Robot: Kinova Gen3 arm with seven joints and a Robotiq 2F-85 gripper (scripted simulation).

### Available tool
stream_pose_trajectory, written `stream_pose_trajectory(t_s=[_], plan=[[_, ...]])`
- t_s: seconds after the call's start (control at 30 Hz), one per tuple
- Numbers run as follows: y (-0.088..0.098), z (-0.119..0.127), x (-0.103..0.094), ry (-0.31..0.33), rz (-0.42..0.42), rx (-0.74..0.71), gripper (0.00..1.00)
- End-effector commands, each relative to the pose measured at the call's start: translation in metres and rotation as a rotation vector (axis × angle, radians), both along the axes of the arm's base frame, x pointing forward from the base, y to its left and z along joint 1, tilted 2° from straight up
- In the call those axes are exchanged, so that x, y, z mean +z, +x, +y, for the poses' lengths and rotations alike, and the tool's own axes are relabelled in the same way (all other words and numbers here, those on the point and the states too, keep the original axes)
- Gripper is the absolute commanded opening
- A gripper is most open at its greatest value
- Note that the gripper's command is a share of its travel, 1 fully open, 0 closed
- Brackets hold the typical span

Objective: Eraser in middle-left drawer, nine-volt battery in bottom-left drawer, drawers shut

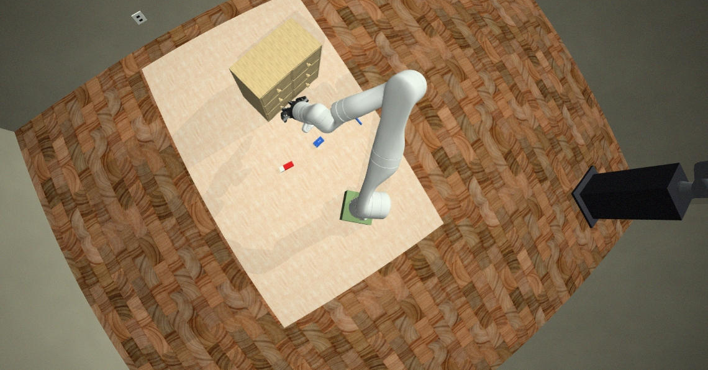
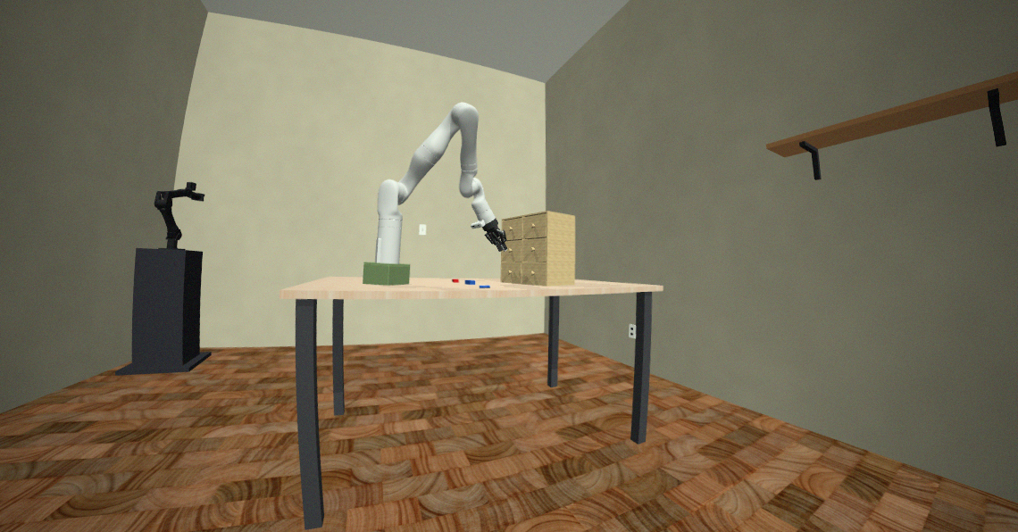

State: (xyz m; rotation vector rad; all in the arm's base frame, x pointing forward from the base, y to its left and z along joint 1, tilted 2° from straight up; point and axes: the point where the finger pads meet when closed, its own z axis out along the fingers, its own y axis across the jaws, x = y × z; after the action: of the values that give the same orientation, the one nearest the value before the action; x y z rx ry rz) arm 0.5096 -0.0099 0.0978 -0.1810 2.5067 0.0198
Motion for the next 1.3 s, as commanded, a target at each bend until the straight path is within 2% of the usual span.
stream_pose_trajectory(t_s=[0.0,0.9,1.27], plan=[[0.0006,-0.0001,0.0011,-0.001,-0.002,0.0,0.33],[0.001,0.0,0.0011,-0.001,-0.002,0.0,0.33],[0.0095,0.0011,0.0013,-0.001,-0.002,0.0,0.33]])
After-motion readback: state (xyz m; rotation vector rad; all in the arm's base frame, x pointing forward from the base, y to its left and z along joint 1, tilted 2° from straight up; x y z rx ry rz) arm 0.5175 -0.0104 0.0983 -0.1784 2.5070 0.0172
